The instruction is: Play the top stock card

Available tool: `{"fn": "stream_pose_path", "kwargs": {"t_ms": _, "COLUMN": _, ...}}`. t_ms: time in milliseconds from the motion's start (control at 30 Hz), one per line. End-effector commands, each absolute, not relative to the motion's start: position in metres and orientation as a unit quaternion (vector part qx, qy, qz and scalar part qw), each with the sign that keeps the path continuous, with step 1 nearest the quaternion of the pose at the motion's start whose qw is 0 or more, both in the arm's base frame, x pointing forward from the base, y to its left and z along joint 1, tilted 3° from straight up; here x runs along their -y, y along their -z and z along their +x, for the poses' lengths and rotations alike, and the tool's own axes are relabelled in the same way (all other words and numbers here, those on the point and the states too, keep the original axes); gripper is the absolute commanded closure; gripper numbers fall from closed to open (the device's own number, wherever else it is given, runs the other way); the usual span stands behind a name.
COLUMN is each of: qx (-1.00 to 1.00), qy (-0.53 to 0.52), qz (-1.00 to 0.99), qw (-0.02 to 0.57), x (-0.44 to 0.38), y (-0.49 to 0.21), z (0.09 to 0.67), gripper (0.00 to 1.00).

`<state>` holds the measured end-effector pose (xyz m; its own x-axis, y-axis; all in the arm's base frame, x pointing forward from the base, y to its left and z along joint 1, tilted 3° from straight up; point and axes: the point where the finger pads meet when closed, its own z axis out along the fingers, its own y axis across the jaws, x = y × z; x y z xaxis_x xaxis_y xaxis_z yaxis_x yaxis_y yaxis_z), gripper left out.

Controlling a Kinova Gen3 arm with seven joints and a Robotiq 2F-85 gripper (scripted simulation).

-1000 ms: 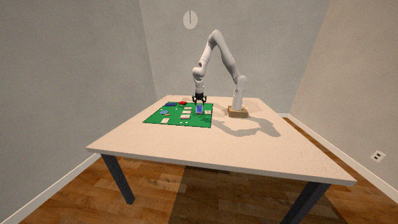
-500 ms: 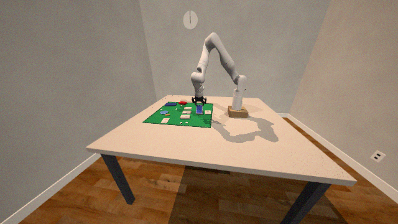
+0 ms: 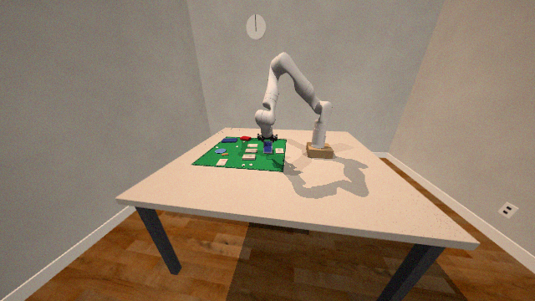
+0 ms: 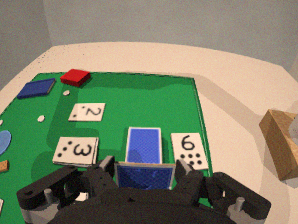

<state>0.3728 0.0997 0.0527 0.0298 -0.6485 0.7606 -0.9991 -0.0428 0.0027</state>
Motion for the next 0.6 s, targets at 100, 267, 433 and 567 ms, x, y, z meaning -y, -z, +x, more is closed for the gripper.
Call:
{"fn": "stream_pose_path", "kwargs": {"t_ms": 100, "qx": 0.608, "qy": -0.328, "qz": 0.649, "qw": 0.320, "x": -0.1061, "y": -0.0443, "z": 0.3691, "gripper": 0.29}}
{"fn": "stream_pose_path", "kwargs": {"t_ms": 267, "qx": 0.593, "qy": -0.356, "qz": 0.634, "qw": 0.345, "x": -0.1069, "y": -0.0430, "z": 0.3690, "gripper": 0.29}}
{"fn": "stream_pose_path", "kwargs": {"t_ms": 433, "qx": 0.579, "qy": -0.381, "qz": 0.620, "qw": 0.368, "x": -0.1075, "y": -0.0419, "z": 0.3690, "gripper": 0.29}}
{"fn": "stream_pose_path", "kwargs": {"t_ms": 567, "qx": 0.573, "qy": -0.390, "qz": 0.615, "qw": 0.376, "x": -0.1078, "y": -0.0415, "z": 0.3689, "gripper": 0.29}}
